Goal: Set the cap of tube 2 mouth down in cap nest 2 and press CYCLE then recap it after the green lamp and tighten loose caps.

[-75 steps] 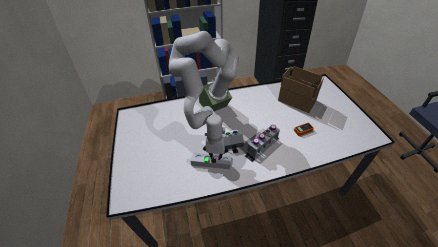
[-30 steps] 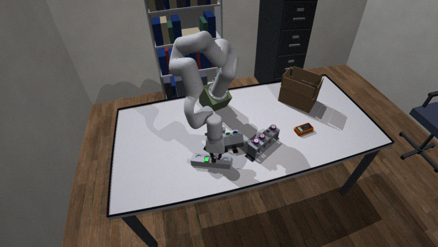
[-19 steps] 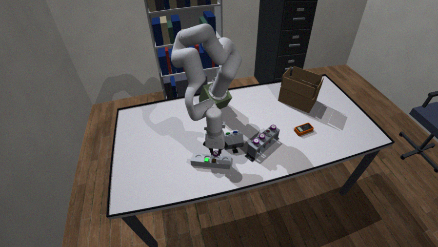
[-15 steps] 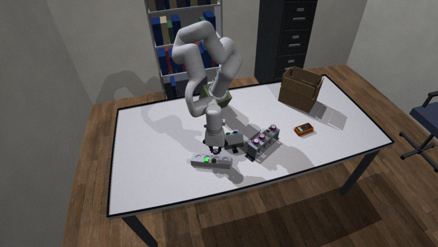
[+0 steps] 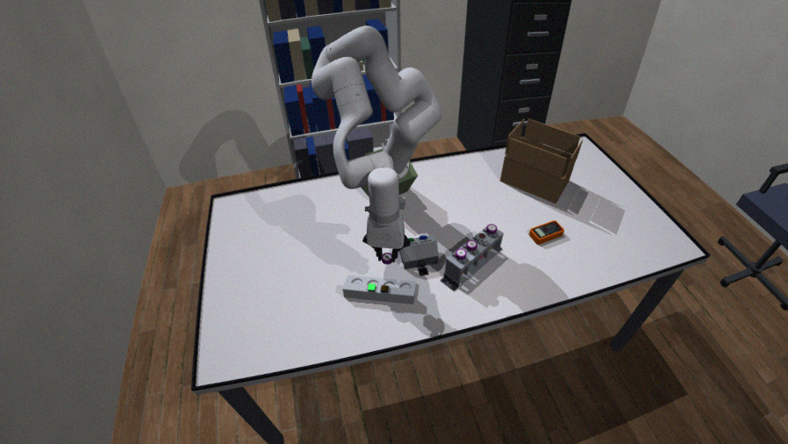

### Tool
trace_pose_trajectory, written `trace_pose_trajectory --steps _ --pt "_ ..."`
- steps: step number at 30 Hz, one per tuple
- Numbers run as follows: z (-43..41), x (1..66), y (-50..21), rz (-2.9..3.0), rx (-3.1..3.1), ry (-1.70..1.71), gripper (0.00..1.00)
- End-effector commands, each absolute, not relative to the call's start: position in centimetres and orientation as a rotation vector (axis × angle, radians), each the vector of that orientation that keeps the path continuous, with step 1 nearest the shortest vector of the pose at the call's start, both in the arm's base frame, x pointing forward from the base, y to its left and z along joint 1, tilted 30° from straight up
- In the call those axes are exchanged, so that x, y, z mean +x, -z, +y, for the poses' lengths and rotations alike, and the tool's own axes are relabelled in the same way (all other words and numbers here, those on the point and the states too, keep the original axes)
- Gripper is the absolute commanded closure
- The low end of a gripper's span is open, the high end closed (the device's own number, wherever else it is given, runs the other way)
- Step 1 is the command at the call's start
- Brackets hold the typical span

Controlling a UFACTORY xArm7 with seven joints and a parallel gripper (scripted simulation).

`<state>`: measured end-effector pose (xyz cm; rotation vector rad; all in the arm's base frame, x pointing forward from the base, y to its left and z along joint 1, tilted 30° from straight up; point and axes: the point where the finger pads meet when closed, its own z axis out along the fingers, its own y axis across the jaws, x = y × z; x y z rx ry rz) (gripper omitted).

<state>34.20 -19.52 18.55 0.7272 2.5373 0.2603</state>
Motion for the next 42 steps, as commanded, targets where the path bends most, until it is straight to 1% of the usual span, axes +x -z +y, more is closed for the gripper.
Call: trace_pose_trajectory --steps 1,4,7,9,24,26,42 --pt "-19.5 33.9 -19.1 2.539 0.727 -0.260 1.00" --pt "-17.0 34.0 -19.3 2.466 0.986 -0.328 1.00" --pt "-14.8 34.1 -19.5 2.466 0.986 -0.329 1.00" --pt "-14.8 34.1 -19.5 2.466 0.986 -0.329 1.00" --pt "-2.3 34.8 -20.6 2.466 0.986 -0.330 1.00" --pt "-2.3 34.8 -20.6 2.466 0.986 -0.330 1.00" --pt "10.2 35.5 -21.7 2.466 0.985 -0.332 1.00"
